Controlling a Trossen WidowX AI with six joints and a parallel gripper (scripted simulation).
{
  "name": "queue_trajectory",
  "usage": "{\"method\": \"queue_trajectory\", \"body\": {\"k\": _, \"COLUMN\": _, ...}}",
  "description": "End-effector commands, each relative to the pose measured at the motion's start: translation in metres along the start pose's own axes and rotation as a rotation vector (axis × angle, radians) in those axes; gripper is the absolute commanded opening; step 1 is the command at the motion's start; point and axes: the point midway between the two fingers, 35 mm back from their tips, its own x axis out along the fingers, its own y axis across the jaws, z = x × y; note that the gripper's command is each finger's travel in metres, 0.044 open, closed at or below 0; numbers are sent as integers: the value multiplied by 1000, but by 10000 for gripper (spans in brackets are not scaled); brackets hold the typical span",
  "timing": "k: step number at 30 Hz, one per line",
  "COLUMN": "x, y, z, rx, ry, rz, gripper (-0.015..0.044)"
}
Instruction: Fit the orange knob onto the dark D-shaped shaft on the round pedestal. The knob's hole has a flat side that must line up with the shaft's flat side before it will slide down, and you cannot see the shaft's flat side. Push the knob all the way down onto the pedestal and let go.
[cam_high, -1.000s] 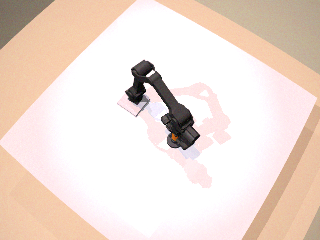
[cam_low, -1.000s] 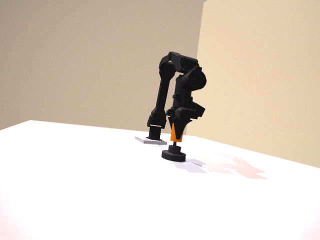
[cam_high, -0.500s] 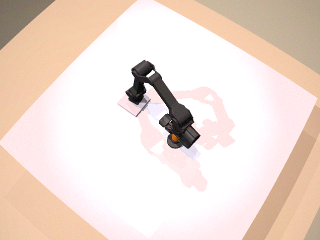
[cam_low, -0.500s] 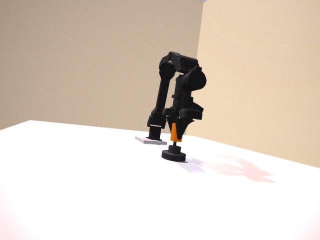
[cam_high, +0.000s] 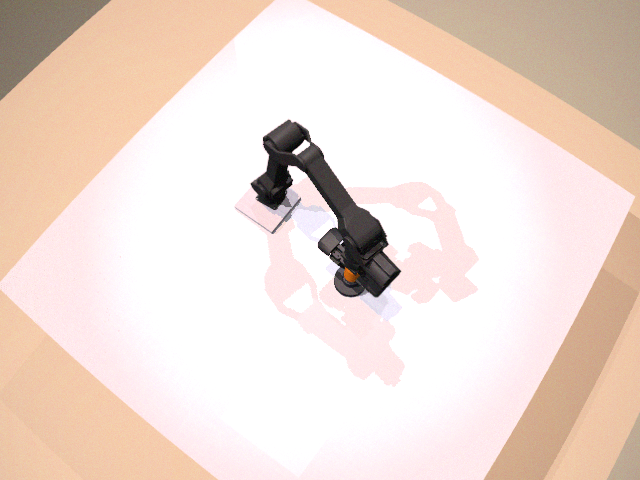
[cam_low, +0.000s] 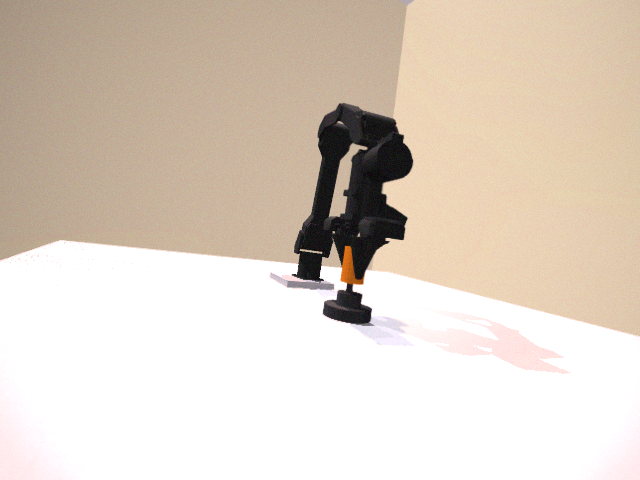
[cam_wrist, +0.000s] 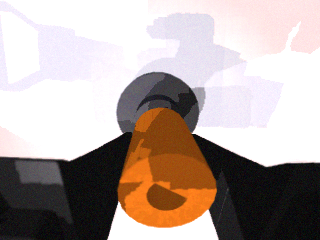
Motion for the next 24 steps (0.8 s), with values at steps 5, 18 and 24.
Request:
{"method": "queue_trajectory", "body": {"k": 5, "x": -4, "y": 0, "z": -1, "rx": -30, "ry": 2, "rz": 0, "gripper": 0}}
{"method": "queue_trajectory", "body": {"k": 18, "x": -1, "y": 0, "z": 0, "rx": -214, "ry": 2, "rz": 0, "gripper": 0}}
{"method": "queue_trajectory", "body": {"k": 24, "x": 1, "y": 0, "z": 0, "rx": -214, "ry": 2, "rz": 0, "gripper": 0}}
